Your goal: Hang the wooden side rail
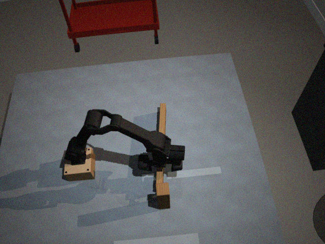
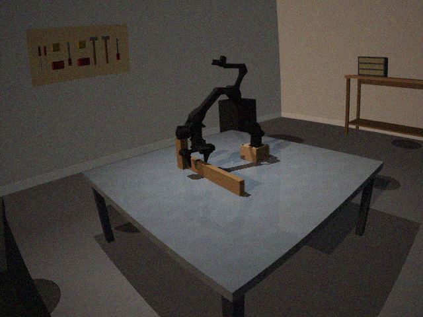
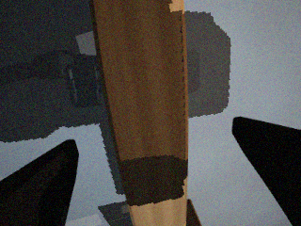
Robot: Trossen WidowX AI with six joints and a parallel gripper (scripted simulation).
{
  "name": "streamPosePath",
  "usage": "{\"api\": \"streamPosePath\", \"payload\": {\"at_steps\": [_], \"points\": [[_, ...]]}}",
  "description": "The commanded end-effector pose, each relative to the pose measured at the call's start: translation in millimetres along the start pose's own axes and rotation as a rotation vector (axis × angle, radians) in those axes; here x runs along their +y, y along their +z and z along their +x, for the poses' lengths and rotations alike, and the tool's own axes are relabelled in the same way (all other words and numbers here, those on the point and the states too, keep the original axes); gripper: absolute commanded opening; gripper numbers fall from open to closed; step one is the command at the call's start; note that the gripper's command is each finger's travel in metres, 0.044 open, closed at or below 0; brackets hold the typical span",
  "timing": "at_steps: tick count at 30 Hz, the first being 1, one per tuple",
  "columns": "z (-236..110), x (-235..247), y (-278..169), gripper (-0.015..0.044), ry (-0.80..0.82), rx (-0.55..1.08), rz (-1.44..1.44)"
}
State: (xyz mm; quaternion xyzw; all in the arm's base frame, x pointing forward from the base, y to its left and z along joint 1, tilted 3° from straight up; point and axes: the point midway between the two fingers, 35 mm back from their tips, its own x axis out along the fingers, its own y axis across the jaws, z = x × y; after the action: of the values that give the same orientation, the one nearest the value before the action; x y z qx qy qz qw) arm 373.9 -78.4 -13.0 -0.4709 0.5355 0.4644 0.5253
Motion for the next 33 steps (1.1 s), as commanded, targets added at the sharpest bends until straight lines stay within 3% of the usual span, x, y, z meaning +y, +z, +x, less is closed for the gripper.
{"api": "streamPosePath", "payload": {"at_steps": [1,18,30,33], "points": [[13.0,5.1,1.1,0.044,0.021,-0.006,-0.004],[23.1,6.3,1.2,0.044,0.021,-0.006,-0.004],[23.1,6.3,1.2,0.0125,0.021,-0.006,-0.004],[23.1,6.3,1.2,0.0105,0.021,-0.006,-0.004]]}}
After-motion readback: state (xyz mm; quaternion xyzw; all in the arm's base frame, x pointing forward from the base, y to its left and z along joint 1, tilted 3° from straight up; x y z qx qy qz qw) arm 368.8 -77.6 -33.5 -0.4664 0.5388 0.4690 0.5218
